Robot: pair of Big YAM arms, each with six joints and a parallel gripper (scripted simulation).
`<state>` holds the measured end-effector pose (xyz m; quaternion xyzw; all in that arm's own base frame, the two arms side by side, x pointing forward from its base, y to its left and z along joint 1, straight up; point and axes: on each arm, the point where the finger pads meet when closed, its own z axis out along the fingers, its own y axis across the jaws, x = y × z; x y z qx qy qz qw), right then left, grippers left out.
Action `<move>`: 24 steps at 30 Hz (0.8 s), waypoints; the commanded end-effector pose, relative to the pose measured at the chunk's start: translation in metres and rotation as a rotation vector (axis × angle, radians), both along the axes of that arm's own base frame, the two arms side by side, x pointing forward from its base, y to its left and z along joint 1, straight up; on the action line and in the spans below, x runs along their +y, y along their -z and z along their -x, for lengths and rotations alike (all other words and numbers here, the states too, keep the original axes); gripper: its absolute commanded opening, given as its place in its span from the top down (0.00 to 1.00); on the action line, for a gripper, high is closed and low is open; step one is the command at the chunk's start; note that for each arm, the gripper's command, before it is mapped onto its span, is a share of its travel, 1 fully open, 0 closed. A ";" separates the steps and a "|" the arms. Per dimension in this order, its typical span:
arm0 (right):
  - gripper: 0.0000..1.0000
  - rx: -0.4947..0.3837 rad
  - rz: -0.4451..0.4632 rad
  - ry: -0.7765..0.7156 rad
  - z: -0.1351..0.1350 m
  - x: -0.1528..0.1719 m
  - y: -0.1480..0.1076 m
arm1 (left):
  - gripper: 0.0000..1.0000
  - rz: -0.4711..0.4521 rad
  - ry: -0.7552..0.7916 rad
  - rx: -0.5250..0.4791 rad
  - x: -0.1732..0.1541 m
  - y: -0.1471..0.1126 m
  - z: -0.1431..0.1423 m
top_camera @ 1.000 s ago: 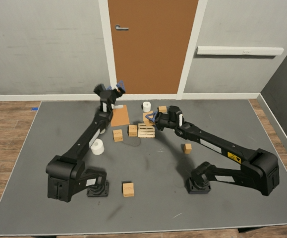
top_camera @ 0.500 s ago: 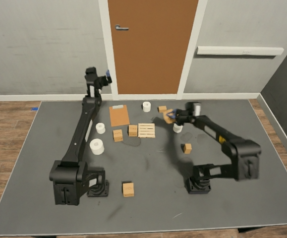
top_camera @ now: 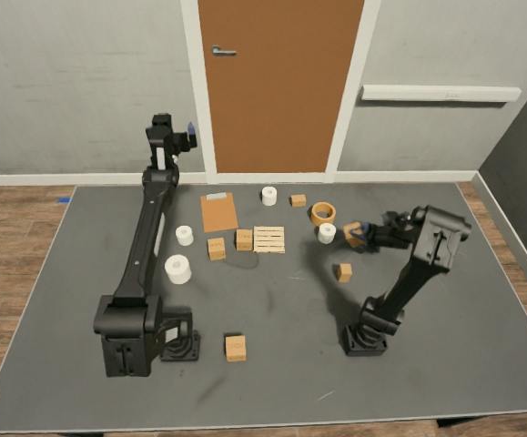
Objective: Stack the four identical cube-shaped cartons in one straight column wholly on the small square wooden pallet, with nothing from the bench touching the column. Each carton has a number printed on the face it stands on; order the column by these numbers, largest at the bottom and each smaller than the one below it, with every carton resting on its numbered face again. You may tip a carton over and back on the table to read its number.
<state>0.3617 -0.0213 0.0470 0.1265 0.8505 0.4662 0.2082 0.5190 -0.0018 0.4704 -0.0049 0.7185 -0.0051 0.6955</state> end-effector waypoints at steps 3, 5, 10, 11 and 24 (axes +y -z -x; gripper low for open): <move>0.45 -0.102 0.016 -0.102 0.023 -0.045 0.025 | 0.00 -0.015 -0.008 -0.060 0.006 -0.044 0.001; 0.45 -0.123 0.003 -0.096 0.034 -0.052 0.030 | 0.00 -0.015 -0.008 -0.061 0.006 -0.044 0.001; 0.45 -0.082 -0.074 -0.071 0.053 -0.053 0.031 | 0.00 -0.015 -0.008 -0.061 0.006 -0.044 0.001; 0.45 -0.058 -0.109 -0.060 0.060 -0.053 0.029 | 0.00 -0.015 -0.008 -0.061 0.006 -0.044 0.001; 0.45 -0.011 -0.075 -0.073 0.068 -0.052 0.025 | 0.00 -0.014 0.000 -0.043 0.001 -0.028 0.001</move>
